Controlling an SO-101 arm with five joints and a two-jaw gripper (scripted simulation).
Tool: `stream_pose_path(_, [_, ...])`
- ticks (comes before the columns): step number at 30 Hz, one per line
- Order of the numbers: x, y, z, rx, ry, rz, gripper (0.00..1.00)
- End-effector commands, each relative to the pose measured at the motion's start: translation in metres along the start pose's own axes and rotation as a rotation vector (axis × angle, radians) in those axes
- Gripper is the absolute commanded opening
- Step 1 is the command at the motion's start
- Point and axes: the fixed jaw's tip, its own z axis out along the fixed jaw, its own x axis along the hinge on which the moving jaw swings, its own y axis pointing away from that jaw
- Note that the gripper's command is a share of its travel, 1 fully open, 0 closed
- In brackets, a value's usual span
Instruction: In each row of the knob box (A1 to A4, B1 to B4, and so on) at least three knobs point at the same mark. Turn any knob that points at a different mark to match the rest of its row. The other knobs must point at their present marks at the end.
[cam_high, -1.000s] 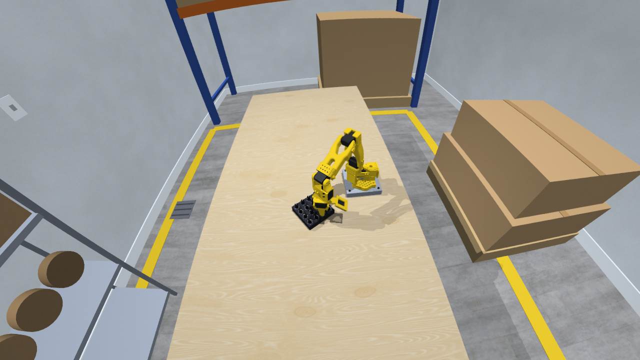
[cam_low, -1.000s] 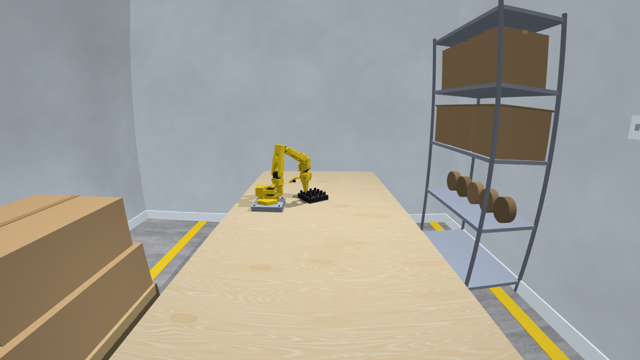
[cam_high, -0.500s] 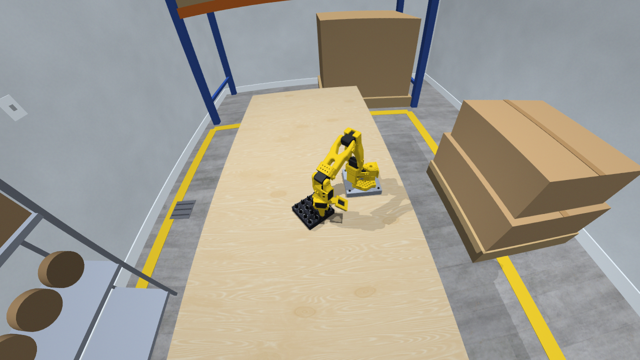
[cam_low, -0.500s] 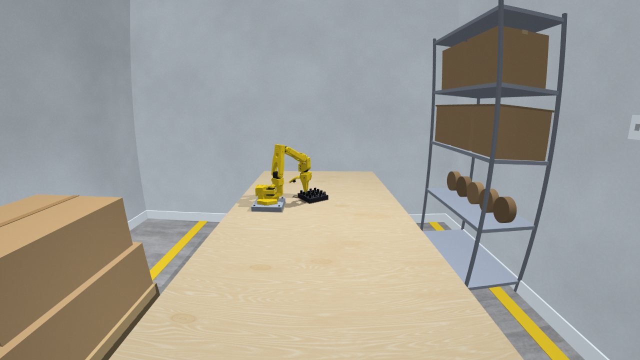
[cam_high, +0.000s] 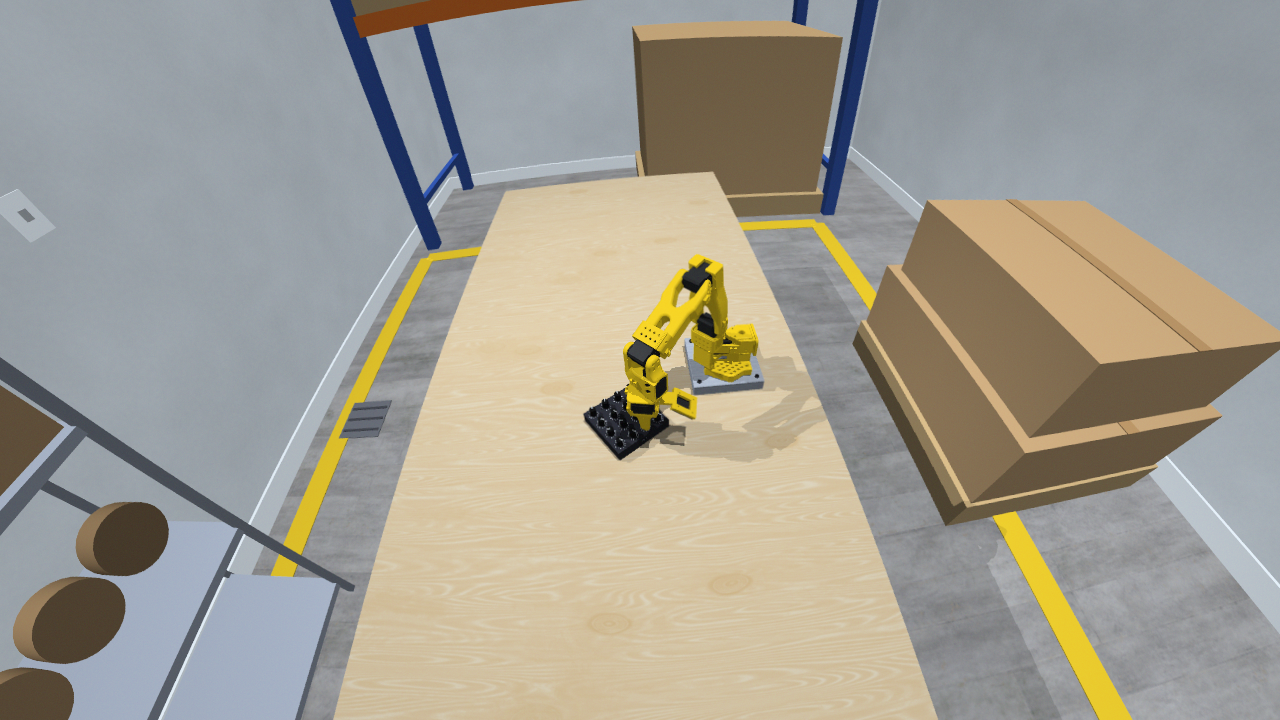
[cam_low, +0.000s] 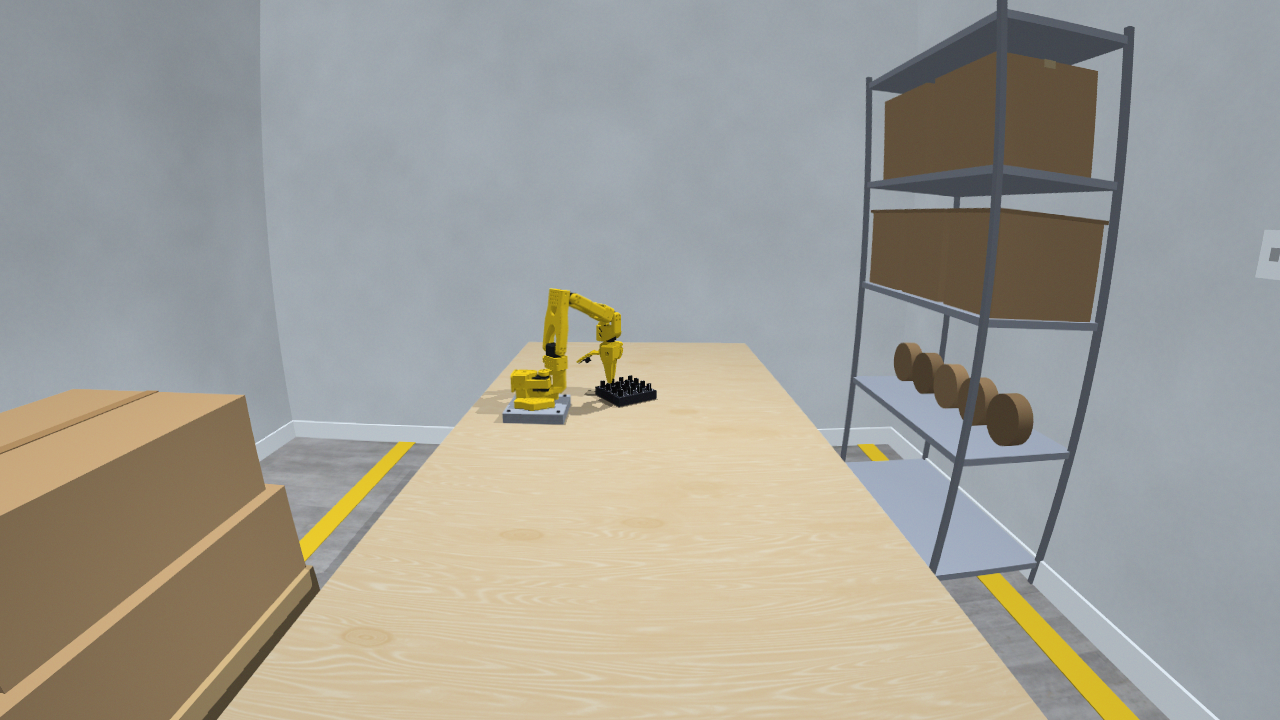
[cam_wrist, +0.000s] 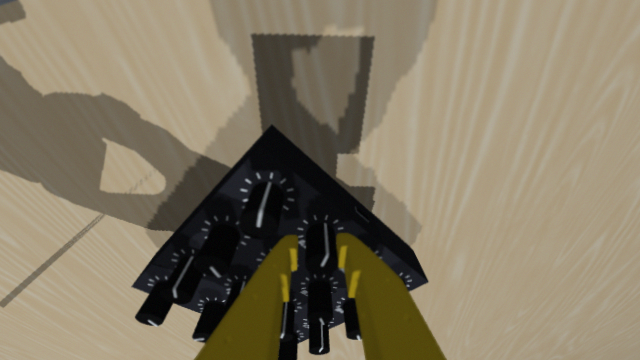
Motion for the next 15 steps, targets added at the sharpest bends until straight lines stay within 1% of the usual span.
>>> stream_pose_path(1, [0.0, 0.0, -0.009, 0.004, 0.003, 0.007, 0.08])
stream_pose_path(3, [0.0, 0.0, -0.012, 0.004, 0.003, 0.007, 0.08])
stream_pose_path(5, [0.0, 0.0, -0.012, 0.004, 0.003, 0.007, 0.08])
stream_pose_path(15, [0.0, 0.001, -0.026, 0.004, 0.003, 0.007, 0.08])
